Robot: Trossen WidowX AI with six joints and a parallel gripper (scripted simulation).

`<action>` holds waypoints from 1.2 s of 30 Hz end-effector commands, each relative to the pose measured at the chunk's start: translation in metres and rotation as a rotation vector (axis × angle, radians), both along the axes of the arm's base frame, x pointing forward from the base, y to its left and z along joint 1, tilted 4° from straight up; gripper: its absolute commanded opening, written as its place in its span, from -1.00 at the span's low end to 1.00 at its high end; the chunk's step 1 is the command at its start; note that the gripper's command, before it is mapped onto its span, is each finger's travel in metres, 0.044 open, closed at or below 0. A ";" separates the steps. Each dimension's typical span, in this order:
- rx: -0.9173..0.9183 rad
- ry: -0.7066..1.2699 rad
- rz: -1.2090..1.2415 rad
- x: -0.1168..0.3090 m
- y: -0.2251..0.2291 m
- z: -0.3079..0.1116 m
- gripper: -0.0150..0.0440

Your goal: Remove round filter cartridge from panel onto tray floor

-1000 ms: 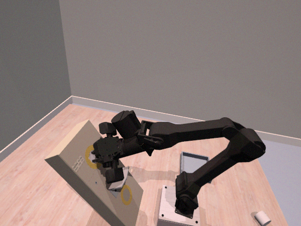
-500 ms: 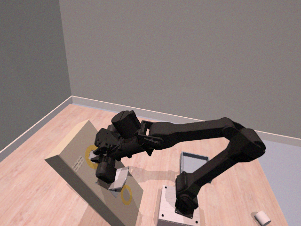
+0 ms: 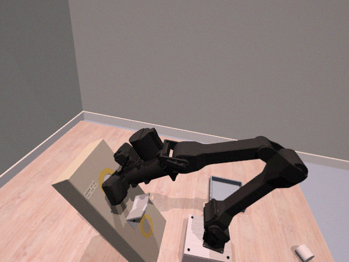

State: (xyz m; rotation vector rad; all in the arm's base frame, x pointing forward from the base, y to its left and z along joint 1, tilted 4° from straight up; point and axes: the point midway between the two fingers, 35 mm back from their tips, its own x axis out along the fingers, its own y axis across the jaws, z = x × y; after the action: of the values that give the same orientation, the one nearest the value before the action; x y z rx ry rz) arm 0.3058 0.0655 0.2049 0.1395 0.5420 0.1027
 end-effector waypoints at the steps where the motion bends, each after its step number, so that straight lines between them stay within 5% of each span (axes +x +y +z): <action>1: 0.129 0.022 -0.074 0.003 0.001 -0.002 -0.49; 12: 0.453 0.074 -0.267 0.003 0.001 -0.002 -0.49; 36: 0.354 0.063 -0.209 -0.062 -0.009 0.036 -0.49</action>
State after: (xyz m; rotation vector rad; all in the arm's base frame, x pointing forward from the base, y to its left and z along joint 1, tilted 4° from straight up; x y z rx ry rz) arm 0.2482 0.0575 0.2365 0.5521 0.5744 -0.0139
